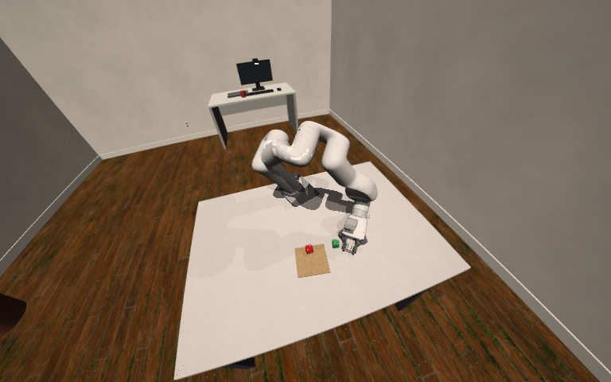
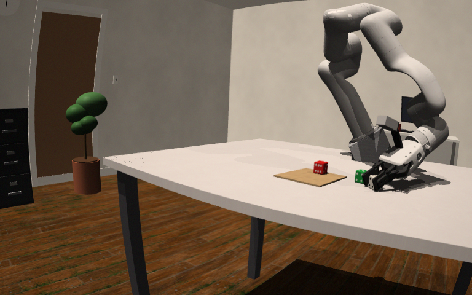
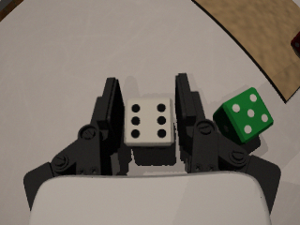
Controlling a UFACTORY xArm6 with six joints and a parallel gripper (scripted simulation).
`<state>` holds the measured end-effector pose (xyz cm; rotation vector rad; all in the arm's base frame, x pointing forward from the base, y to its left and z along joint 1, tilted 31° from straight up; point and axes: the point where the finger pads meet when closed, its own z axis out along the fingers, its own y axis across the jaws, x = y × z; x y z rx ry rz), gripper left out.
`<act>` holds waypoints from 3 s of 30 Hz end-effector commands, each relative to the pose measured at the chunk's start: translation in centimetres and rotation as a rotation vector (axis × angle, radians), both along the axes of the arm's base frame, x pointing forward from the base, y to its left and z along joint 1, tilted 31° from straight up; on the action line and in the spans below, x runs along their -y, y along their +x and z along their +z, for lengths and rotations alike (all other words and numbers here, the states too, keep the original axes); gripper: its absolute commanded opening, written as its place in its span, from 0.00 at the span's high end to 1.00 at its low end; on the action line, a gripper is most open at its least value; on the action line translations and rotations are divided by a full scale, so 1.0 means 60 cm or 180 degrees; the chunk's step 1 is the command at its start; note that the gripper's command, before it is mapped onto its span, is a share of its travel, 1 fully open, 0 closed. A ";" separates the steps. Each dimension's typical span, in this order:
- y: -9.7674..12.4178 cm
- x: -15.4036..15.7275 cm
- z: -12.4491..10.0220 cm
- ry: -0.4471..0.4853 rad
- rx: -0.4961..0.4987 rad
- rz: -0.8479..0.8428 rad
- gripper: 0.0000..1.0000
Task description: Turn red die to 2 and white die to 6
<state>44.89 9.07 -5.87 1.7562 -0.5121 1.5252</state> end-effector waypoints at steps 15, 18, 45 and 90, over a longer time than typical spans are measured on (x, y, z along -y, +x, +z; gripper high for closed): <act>0.001 -0.002 0.002 0.0007 0.0008 0.0003 0.53; 0.001 -0.002 0.002 0.0007 0.0008 0.0003 0.53; 0.001 -0.002 0.002 0.0007 0.0008 0.0003 0.53; -0.065 -0.106 0.075 0.0007 0.0008 0.0003 0.53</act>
